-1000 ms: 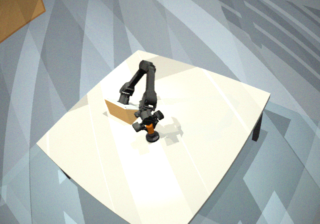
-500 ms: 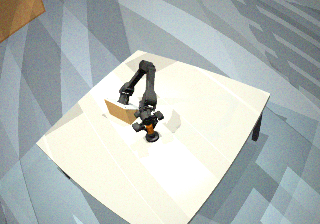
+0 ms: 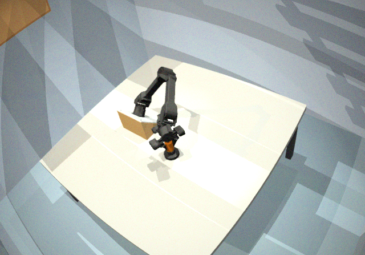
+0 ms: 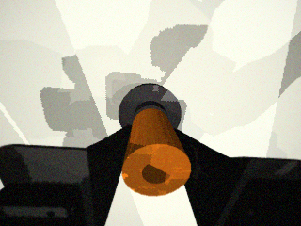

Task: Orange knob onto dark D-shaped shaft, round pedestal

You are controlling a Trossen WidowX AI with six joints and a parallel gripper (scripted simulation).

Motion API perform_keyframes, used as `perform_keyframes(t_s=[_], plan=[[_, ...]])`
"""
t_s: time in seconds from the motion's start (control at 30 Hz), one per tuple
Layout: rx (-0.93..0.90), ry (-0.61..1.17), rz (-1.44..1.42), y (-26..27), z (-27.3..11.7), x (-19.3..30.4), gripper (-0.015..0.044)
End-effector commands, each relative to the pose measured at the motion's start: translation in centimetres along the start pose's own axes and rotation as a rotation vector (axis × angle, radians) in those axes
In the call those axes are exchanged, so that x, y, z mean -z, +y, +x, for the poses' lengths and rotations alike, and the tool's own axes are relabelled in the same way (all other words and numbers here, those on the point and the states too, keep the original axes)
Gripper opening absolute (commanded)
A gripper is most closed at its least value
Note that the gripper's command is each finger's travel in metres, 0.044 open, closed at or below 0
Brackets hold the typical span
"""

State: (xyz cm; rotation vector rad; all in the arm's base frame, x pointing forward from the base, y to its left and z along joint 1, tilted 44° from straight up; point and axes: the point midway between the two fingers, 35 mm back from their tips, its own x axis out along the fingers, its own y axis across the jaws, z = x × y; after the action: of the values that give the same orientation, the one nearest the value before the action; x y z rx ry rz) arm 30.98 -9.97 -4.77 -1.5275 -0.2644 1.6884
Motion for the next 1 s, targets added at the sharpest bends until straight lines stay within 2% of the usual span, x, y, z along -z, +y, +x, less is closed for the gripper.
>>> perform_keyframes(t_s=[0.0, 0.37, 0.9, 0.97], plan=[[0.007, 0.001, 0.007, -0.05, 0.35, -0.03, 0.0], [0.0, -0.001, 0.0, 0.0, 0.4, 0.0, 0.0], [0.0, -0.001, 0.0, 0.0, 0.4, 0.0, 0.042], [0.0, -0.001, 0.0, 0.0, 0.4, 0.0, 0.044]])
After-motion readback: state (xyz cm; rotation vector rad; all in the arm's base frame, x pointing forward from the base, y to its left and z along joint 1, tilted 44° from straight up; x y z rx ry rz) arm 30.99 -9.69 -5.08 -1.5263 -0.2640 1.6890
